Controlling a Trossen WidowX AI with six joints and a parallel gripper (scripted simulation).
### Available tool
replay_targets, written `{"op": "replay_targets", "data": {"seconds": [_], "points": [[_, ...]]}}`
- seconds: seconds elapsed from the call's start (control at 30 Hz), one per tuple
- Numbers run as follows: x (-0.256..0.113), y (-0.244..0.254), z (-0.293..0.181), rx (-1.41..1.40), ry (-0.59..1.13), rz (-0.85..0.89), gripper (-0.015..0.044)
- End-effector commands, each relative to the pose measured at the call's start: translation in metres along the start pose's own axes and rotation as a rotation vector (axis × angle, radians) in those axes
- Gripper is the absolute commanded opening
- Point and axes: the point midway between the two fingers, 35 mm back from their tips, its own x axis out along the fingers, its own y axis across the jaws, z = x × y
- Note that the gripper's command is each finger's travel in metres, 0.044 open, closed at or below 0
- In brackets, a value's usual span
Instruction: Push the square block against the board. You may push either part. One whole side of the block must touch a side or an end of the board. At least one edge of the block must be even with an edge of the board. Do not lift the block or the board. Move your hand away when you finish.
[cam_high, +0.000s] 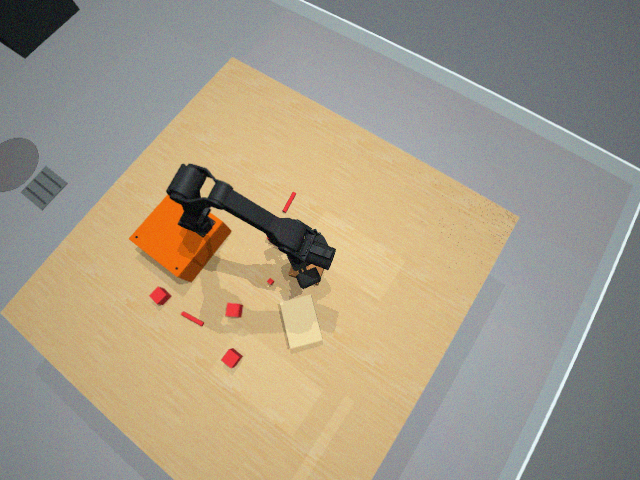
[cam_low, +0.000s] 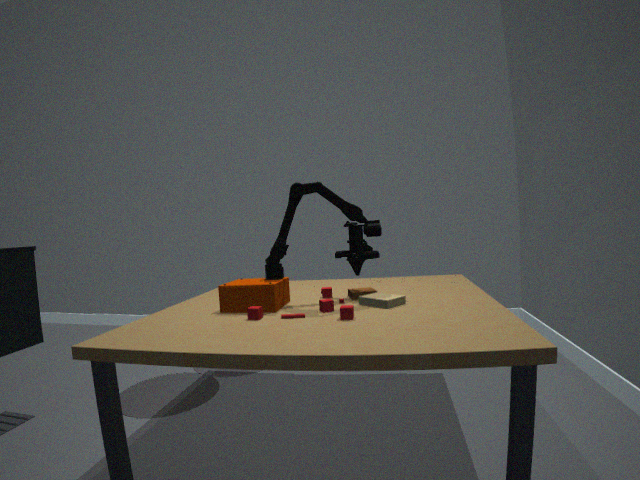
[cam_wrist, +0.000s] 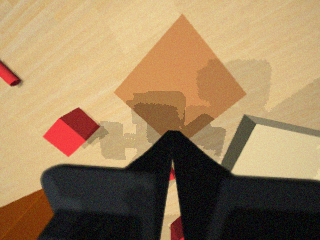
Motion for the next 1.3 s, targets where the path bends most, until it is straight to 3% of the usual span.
{"op": "replay_targets", "data": {"seconds": [0.0, 0.6, 0.77, 0.93, 1.27], "points": [[0.005, -0.008, -0.017, 0.139, 0.000, -0.006, 0.0000], [0.032, -0.026, -0.092, 0.741, 0.006, -0.009, 0.0000], [0.035, -0.026, -0.093, 0.747, 0.006, -0.009, 0.0000], [0.088, -0.026, -0.093, 0.747, 0.006, -0.009, 0.0000], [0.087, -0.023, -0.097, 0.747, 0.006, -0.009, 0.0000]]}}
